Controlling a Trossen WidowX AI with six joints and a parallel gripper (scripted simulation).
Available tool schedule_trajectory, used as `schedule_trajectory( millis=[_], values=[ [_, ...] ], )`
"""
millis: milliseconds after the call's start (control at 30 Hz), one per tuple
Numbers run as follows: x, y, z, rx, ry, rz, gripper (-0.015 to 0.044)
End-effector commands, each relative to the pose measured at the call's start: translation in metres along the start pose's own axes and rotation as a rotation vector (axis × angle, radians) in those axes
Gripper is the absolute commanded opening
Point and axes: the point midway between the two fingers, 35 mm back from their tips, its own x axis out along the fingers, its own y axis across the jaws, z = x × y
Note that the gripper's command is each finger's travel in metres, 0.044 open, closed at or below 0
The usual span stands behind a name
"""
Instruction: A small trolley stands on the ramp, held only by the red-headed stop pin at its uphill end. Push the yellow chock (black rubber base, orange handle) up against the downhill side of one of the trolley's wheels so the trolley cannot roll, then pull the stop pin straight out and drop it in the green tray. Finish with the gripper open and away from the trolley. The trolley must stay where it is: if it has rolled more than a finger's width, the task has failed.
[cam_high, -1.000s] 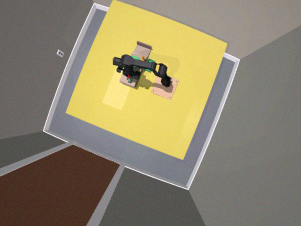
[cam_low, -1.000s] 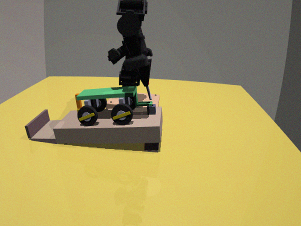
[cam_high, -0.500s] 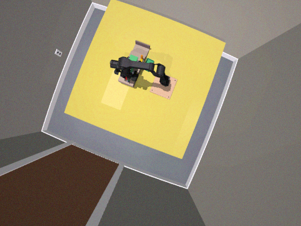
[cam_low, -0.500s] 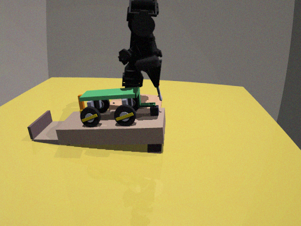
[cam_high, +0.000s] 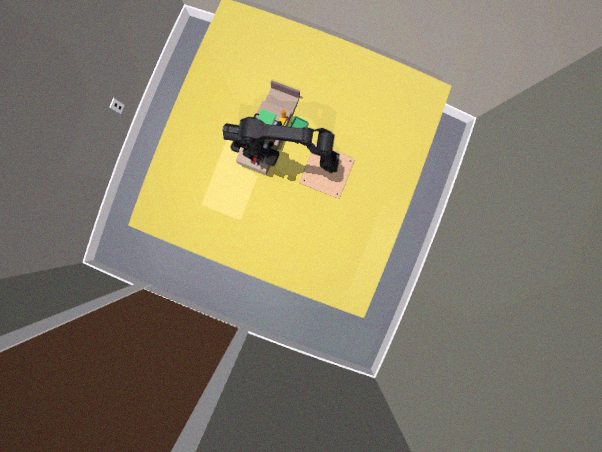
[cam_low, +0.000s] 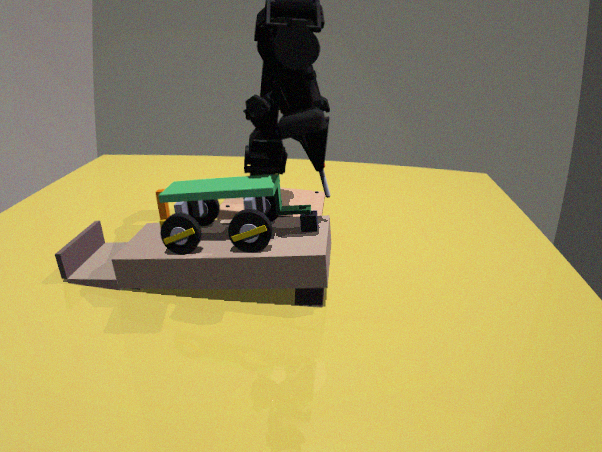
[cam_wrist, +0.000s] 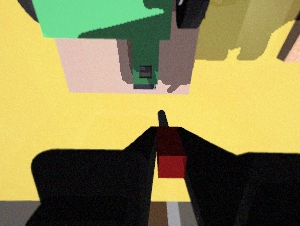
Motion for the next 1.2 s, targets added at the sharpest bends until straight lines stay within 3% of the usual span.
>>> schedule_trajectory(
  millis=[0, 733, 1167],
  values=[
    [0.0, -0.013, -0.001, 0.001, 0.007, 0.003, 0.0],
    [0.001, -0.067, -0.003, 0.002, 0.007, -0.001, 0.0],
    [-0.005, -0.064, 0.046, 0.003, 0.002, -0.001, 0.0]
  ],
)
